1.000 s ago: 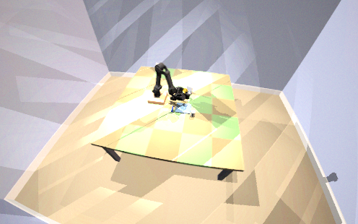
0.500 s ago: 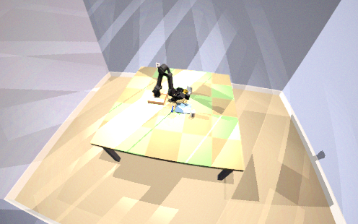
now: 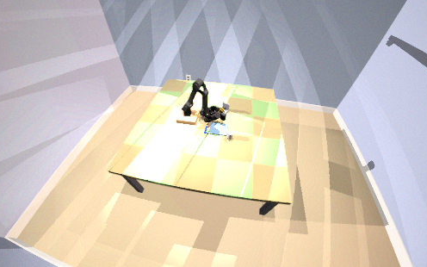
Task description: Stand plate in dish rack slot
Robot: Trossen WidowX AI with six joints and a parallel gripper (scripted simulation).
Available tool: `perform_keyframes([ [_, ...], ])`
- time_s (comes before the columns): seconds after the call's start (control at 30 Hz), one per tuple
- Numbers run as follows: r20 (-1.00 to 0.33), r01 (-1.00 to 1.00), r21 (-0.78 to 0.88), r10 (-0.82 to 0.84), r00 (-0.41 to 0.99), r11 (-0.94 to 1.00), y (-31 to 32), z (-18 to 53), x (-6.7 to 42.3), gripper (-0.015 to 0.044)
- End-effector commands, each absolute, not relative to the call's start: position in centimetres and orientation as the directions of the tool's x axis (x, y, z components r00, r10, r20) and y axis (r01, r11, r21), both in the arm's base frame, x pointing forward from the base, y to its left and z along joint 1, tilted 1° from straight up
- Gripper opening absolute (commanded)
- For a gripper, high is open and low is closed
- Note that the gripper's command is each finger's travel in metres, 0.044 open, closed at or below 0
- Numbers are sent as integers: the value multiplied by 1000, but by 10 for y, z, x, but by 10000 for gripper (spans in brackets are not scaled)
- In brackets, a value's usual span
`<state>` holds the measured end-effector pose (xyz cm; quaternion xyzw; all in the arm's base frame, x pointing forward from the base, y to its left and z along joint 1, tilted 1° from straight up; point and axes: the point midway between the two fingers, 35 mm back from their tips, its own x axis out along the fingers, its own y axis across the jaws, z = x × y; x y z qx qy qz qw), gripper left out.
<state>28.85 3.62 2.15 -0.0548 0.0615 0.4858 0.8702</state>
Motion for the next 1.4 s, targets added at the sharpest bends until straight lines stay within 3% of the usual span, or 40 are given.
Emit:
perform_keyframes([
  [0.0, -160, -852, -36, 839, 520, 522, 36, 23, 289, 0],
  [0.2, -160, -852, -36, 839, 520, 522, 36, 23, 289, 0],
  [0.7, -160, -852, -37, 839, 521, 522, 36, 22, 289, 394],
  [0.93, -160, -853, -36, 839, 519, 521, 35, 27, 290, 400],
  [1.37, -162, -864, -20, 852, 499, 502, 31, 140, 297, 400],
])
